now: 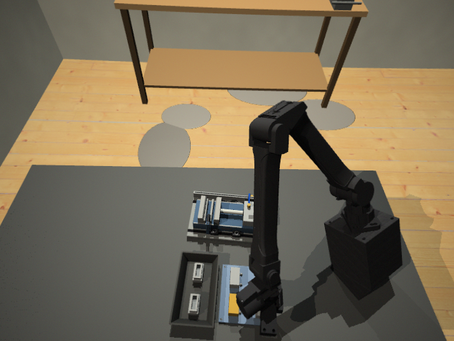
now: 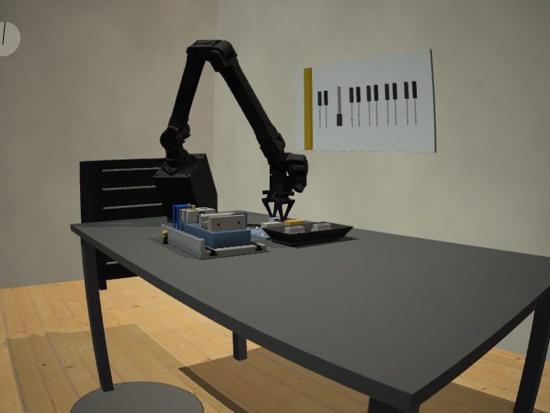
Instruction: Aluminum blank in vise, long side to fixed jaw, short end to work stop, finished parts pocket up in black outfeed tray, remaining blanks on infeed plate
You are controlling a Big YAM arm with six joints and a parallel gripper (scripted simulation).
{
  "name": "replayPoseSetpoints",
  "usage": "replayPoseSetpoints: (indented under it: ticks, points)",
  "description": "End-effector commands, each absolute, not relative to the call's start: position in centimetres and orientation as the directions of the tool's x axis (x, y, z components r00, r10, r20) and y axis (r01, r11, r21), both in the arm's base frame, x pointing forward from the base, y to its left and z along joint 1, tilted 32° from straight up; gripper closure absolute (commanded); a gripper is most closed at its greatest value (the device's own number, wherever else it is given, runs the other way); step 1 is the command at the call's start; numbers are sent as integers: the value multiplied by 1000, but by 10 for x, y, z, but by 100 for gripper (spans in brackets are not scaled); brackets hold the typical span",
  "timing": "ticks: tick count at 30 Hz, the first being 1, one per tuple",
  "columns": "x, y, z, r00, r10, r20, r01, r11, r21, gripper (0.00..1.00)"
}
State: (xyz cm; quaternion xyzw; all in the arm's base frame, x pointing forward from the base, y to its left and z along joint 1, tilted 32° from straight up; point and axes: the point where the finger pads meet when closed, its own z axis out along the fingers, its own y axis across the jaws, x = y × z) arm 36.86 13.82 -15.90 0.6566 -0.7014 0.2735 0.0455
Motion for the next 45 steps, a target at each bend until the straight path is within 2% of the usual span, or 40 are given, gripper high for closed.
replayPoseSetpoints:
  ticks: [1,31,32,45]
  points:
    - [376,135,-166,-141,-894,425,-945,-6,-326,36]
    - [376,135,-166,-142,-894,425,-945,-5,-326,36]
    - [376,135,-166,-142,-894,425,-945,-5,-326,100]
    - [371,132,-167,-137,-892,432,-950,-6,-312,100]
